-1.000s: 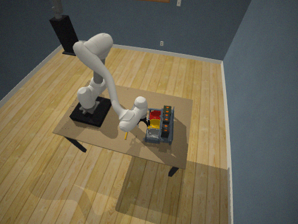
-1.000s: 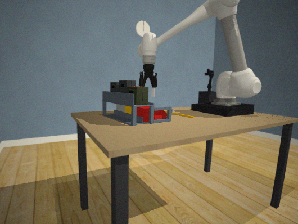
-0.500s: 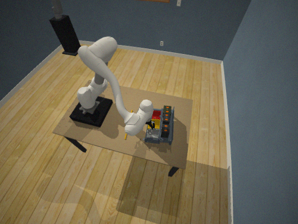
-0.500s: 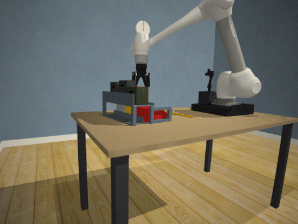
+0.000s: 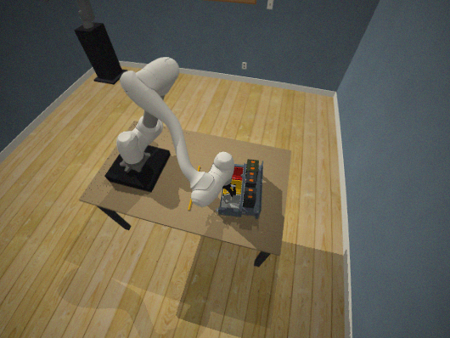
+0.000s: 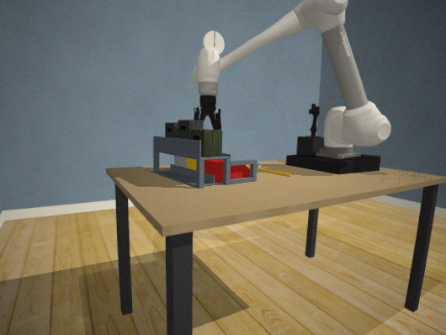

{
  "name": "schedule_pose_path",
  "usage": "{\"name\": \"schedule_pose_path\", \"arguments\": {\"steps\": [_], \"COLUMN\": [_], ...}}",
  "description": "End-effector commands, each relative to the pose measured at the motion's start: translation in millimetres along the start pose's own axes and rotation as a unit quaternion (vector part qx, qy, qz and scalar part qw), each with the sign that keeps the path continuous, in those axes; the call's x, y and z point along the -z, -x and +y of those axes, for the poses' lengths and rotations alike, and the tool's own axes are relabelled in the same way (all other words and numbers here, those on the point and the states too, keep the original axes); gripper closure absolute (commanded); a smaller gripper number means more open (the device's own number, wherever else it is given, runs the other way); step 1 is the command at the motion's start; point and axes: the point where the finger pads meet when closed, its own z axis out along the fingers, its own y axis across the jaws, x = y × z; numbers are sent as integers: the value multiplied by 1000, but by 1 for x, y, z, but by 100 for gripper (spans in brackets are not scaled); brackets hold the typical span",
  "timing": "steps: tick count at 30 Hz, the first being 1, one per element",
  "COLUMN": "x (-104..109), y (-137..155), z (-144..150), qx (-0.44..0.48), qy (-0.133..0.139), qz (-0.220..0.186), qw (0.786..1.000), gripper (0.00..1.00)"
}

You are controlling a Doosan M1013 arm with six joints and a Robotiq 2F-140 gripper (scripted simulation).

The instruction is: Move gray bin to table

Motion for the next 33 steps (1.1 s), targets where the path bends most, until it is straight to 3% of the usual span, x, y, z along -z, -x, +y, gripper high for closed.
{"name": "schedule_pose_path", "arguments": {"steps": [1,33], "x": [0,0], "y": [-1,5], "z": [-2,11], "qx": [0,0], "qy": [0,0], "qz": [0,0], "qw": [1000,1000], "gripper": [43,43]}}
